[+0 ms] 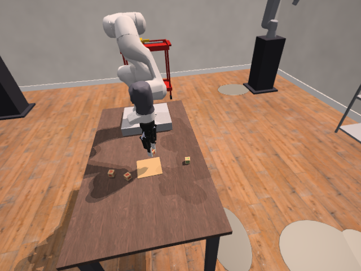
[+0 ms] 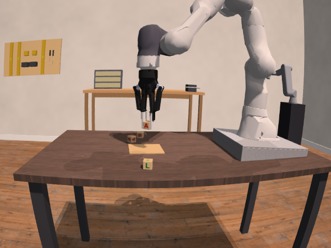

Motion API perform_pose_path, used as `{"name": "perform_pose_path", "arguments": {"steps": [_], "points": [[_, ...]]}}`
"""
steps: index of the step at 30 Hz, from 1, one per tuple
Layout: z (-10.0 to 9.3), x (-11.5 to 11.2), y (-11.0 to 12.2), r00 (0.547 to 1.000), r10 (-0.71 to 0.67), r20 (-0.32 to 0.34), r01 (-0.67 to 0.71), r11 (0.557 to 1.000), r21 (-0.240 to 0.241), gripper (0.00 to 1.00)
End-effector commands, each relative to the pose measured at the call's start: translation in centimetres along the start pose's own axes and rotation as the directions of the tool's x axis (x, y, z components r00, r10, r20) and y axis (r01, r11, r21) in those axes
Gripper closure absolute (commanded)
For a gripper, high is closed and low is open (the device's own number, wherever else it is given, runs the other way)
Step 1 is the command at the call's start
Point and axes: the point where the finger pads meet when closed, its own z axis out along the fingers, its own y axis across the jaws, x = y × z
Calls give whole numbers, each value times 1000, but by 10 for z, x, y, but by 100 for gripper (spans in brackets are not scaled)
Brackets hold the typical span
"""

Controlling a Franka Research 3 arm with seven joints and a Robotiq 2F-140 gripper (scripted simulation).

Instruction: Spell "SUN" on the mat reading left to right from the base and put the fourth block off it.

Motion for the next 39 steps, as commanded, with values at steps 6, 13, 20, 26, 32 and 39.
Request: {"name": "perform_pose_path", "arguments": {"steps": [6,13,20,26,32,39], "points": [[-2,-2,1,979,205,6,-205,979,1,84],[-2,-4,2,957,292,8,-292,957,2,84],[-3,-6,2,924,382,10,-382,924,2,84],[-4,-7,3,903,430,12,-431,903,2,84],[-5,-9,4,853,522,15,-522,853,2,84],[-6,-10,4,799,600,19,-601,800,1,84]]}}
